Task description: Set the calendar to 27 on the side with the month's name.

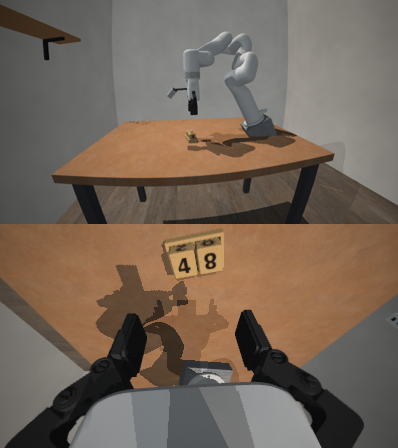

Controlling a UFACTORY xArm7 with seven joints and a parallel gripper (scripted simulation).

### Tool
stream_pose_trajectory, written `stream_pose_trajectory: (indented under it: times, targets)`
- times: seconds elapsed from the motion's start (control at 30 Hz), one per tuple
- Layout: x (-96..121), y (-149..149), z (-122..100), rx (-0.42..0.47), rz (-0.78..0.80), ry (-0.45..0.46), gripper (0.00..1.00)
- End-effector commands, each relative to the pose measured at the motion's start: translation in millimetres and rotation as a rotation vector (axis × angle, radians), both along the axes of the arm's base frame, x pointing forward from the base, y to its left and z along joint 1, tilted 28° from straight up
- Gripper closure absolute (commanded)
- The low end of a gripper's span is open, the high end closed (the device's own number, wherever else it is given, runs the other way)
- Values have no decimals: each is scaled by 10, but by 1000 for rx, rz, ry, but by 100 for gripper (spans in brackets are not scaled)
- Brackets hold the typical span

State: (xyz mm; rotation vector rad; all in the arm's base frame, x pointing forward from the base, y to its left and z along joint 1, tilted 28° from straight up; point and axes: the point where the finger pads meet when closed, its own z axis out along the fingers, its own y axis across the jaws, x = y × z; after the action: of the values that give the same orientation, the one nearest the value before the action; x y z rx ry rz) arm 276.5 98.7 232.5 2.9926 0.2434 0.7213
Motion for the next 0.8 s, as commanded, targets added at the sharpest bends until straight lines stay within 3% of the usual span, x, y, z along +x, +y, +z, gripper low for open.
stream_pose_trajectory:
  times: [0.0, 0.37, 0.47, 0.77]
  targets:
    - [-88, 83, -4, 77, -139, -7, 0]
    - [-264, 220, -71, 237, -427, -5, 0]
    - [-270, 225, -74, 242, -438, -5, 0]
    - [-415, 320, -161, 387, -716, -4, 0]
